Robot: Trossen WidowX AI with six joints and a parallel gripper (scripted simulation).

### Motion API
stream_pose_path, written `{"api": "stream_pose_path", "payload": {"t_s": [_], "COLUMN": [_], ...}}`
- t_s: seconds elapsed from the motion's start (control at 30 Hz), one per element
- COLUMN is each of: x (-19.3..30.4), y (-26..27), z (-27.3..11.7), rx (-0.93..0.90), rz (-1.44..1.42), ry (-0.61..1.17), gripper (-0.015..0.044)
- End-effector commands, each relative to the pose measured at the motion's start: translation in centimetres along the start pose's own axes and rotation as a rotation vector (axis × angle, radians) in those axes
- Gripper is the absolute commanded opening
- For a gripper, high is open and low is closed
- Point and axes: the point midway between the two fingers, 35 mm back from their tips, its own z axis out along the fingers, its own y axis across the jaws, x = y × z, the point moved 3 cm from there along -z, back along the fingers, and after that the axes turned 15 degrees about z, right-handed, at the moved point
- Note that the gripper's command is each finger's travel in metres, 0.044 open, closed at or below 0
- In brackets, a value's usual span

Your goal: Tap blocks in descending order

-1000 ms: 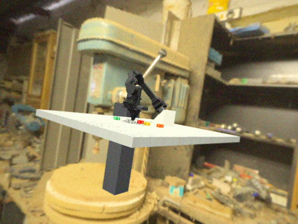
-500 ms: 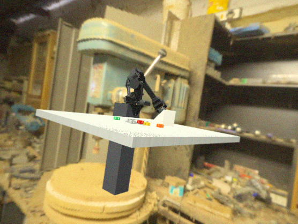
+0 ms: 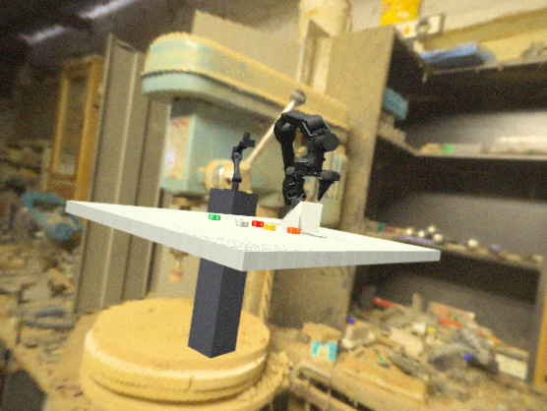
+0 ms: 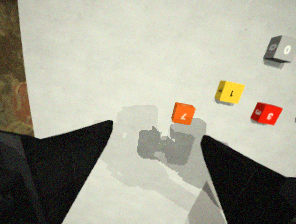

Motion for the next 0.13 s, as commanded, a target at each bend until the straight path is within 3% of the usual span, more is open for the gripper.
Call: {"api": "stream_pose_path", "payload": {"t_s": [0.0, 0.1], "x": [-0.09, -0.09], "y": [0.11, 0.11], "z": [0.04, 0.04], "rx": [0.002, 0.002], "rz": [0.033, 0.033], "ry": [0.020, 0.020], "gripper": [0.0400, 0.0400]}}
